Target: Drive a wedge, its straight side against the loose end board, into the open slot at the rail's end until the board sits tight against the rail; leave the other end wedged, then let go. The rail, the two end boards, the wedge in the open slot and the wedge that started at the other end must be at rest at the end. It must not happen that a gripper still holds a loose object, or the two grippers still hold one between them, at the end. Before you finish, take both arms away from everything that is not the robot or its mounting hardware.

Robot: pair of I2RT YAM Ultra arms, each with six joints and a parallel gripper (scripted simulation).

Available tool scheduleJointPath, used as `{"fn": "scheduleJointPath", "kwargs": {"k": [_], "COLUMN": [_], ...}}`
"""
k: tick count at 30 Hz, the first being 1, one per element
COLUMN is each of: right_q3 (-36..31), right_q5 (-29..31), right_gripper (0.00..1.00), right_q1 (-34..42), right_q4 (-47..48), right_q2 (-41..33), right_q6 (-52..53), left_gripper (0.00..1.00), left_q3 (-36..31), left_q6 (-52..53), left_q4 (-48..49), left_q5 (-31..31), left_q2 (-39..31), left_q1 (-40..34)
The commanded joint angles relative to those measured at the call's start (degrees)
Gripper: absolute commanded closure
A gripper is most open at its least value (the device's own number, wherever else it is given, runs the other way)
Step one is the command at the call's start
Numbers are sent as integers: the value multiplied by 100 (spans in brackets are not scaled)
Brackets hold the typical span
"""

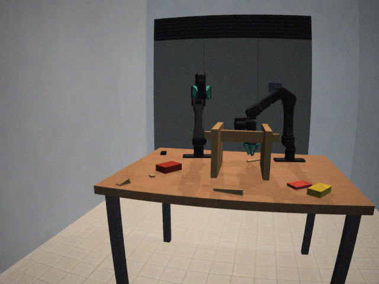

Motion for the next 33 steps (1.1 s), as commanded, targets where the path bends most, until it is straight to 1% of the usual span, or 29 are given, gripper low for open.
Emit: {"fn": "scheduleJointPath", "kwargs": {"k": [1,2,3,9,12,14,19,21,23,25,27,30,31,32,33], "right_q3": [217,217,217,217,217,217,217,217,217,217,217,217,217,217,217], "right_q5": [37,37,37,37,37,37,37,37,37,37,37,37,37,37,37], "right_gripper": [55,55,55,55,55,55,55,55,55,55,55,55,55,55,55], "right_q1": [14,14,14,14,14,14,14,14,14,14,14,14,14,14,14], "right_q4": [49,49,49,49,49,49,49,49,49,49,49,49,49,49,49], "right_q2": [-32,-32,-32,-32,-32,-32,-32,-32,-32,-32,-32,-32,-32,-32,-32], "right_q6": [-24,-24,-24,-24,-24,-24,-24,-24,-24,-24,-24,-24,-24,-24,-24], "left_gripper": [63,63,63,63,63,63,63,63,63,63,63,63,63,98,98], "left_q3": [-35,-61,-129,-292,-200,-396,-419,-548,-586,-564,-351,-373,-323,-323,-323], "left_q6": [-4,-6,-6,-16,-13,-21,-28,-28,-30,-29,-26,-26,-30,-28,-24], "left_q4": [283,329,376,628,533,744,954,1046,1123,1205,1075,1075,1072,1074,1074], "left_q5": [-40,-40,-41,-40,-40,-40,-39,-40,-40,-39,-39,-37,-38,-39,-39], "left_q2": [-42,-41,113,156,66,262,192,374,385,349,175,238,160,158,158], "left_q1": [-20,-20,-19,-17,-17,-16,-14,-13,-12,-12,-12,-5,-11,-11,-11]}}
